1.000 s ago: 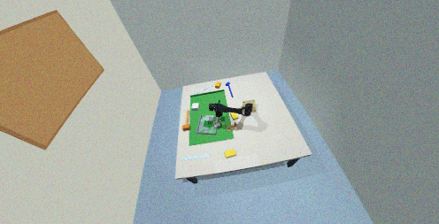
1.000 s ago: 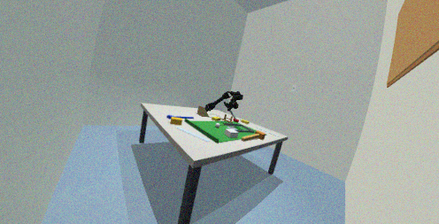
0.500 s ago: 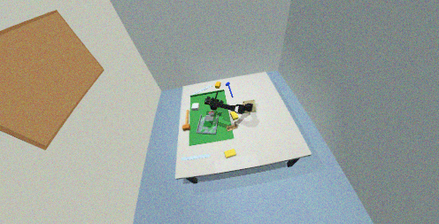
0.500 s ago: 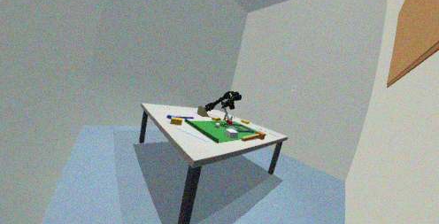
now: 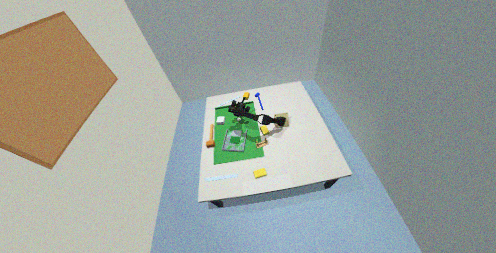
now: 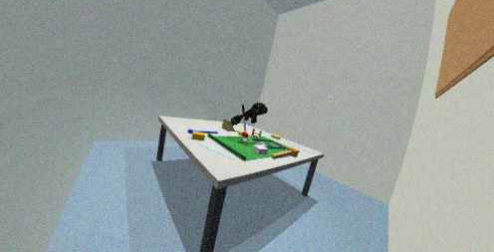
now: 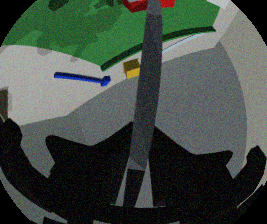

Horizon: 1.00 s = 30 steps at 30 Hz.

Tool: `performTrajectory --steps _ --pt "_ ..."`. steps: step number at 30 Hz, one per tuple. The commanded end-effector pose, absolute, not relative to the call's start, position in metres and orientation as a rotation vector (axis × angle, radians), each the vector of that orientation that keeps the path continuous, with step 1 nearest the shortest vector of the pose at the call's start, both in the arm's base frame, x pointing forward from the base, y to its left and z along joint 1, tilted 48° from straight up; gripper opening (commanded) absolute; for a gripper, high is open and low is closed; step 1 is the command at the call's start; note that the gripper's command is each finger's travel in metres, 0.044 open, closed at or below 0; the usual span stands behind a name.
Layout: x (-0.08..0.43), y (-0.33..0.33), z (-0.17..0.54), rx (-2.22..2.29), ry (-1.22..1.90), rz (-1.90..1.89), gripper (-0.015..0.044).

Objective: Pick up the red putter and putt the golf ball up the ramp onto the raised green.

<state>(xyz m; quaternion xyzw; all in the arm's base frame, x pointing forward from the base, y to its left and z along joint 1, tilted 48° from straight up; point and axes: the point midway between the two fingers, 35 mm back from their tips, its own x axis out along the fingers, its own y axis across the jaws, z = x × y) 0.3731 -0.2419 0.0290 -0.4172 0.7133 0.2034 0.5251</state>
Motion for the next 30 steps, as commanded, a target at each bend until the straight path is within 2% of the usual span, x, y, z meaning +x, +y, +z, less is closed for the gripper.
performTrajectory --steps 1,30 --pt "0.372 -0.261 0.021 -1.016 1.771 0.418 0.0" --pt "0.375 -0.224 -0.013 -1.014 1.769 0.42 0.0"
